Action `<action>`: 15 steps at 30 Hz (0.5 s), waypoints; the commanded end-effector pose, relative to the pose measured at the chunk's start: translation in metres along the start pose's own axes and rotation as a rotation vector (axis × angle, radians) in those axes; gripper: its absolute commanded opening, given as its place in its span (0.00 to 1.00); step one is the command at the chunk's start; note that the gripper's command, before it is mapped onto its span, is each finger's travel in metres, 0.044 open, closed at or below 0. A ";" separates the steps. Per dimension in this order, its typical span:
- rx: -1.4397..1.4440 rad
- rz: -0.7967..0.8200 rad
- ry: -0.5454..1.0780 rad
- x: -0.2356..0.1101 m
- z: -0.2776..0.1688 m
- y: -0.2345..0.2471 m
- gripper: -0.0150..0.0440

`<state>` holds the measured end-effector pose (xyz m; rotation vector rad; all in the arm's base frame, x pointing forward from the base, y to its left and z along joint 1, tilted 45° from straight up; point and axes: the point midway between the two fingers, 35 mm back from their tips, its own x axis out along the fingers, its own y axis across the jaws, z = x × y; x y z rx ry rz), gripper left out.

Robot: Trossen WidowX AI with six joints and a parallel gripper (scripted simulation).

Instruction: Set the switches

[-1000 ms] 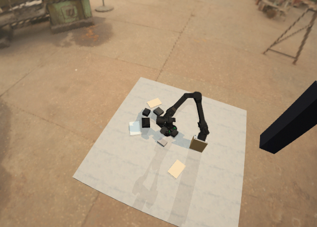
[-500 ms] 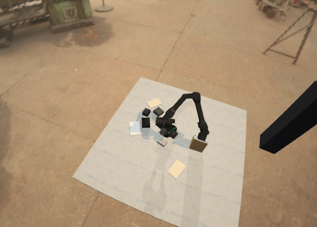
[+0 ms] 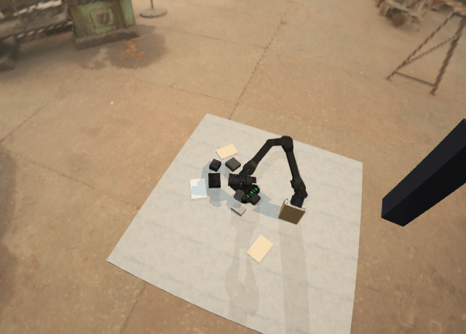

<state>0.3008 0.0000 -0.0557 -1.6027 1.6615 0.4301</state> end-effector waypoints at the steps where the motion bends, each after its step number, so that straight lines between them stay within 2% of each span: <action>1: 0.000 -0.001 0.011 0.005 -0.001 0.000 0.83; 15: 0.000 -0.001 0.011 0.015 0.002 0.000 0.83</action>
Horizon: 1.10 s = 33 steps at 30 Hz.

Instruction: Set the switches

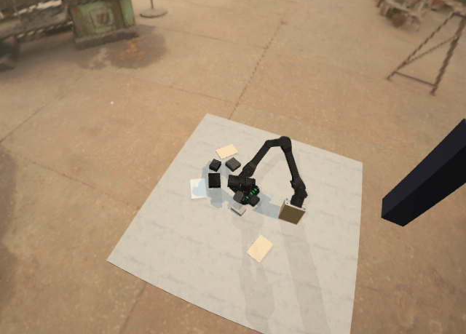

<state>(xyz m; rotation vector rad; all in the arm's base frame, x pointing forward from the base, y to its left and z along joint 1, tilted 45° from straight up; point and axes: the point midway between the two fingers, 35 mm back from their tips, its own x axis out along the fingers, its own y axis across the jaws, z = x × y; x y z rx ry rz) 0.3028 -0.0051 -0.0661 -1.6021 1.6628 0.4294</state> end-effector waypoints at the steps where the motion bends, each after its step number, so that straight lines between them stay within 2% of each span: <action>1: -0.001 -0.002 0.011 0.005 -0.001 -0.001 0.83; 17: 0.000 0.000 0.002 0.007 0.001 0.000 0.83; 21: 0.001 0.002 0.002 0.009 0.001 0.000 1.00; 30: 0.001 0.002 0.002 0.007 0.000 0.000 1.00; 33: 0.001 0.003 0.002 -0.009 -0.023 -0.002 1.00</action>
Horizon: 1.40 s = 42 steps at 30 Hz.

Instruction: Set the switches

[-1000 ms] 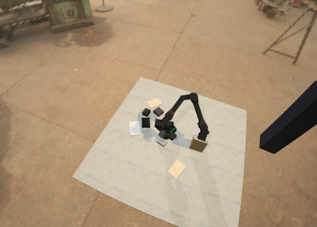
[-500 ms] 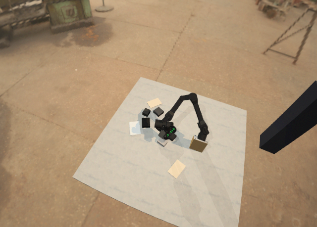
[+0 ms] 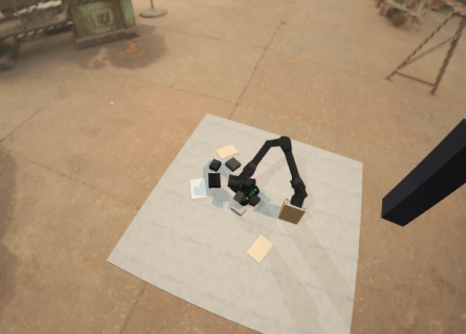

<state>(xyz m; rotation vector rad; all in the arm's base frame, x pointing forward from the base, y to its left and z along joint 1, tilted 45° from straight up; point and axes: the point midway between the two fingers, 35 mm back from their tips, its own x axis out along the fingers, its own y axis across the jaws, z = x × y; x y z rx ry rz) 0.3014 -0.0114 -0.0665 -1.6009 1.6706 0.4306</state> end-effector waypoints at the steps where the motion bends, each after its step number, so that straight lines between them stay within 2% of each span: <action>1: 0.002 -0.003 -0.002 -0.021 -0.029 -0.002 1.00; 5: 0.002 -0.002 -0.001 -0.036 -0.054 0.001 1.00; 26: 0.002 -0.002 -0.001 -0.037 -0.055 0.001 1.00; 34: 0.010 -0.006 0.009 -0.058 -0.105 0.001 1.00; 42: 0.010 -0.006 0.008 -0.056 -0.106 0.001 1.00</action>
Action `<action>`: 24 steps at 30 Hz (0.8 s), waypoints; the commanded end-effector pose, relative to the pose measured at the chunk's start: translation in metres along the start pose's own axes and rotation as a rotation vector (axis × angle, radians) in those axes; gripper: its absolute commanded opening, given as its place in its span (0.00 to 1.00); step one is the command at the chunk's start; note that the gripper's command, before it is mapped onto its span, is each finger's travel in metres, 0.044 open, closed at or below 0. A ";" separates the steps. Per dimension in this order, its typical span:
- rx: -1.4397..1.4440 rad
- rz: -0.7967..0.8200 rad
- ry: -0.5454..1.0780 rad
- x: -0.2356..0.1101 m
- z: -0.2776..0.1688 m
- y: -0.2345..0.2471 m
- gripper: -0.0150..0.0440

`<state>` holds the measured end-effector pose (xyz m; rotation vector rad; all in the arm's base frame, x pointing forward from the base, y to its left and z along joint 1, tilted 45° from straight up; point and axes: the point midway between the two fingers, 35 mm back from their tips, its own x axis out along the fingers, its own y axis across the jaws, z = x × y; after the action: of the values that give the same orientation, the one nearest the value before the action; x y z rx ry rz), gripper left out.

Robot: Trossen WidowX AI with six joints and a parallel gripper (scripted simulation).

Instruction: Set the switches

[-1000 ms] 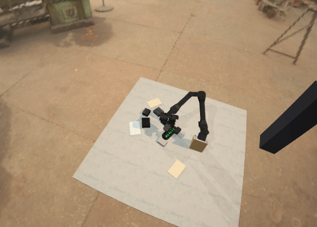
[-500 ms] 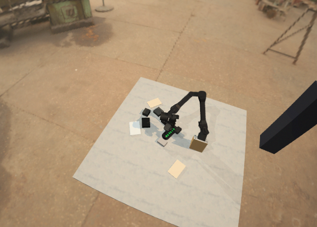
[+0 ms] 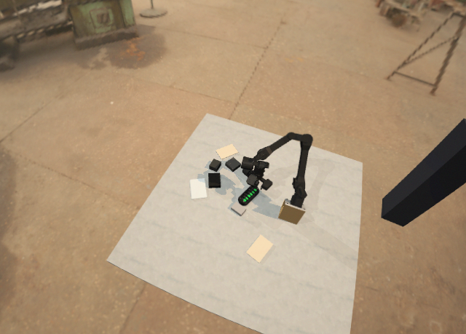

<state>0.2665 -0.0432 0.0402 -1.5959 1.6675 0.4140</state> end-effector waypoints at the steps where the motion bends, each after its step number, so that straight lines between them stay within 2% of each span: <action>1: -0.004 -0.001 0.006 0.003 -0.004 0.000 1.00; 24: -0.004 -0.001 0.005 0.040 -0.003 0.000 1.00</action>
<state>0.2699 -0.0677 0.0185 -1.5954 1.6653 0.4147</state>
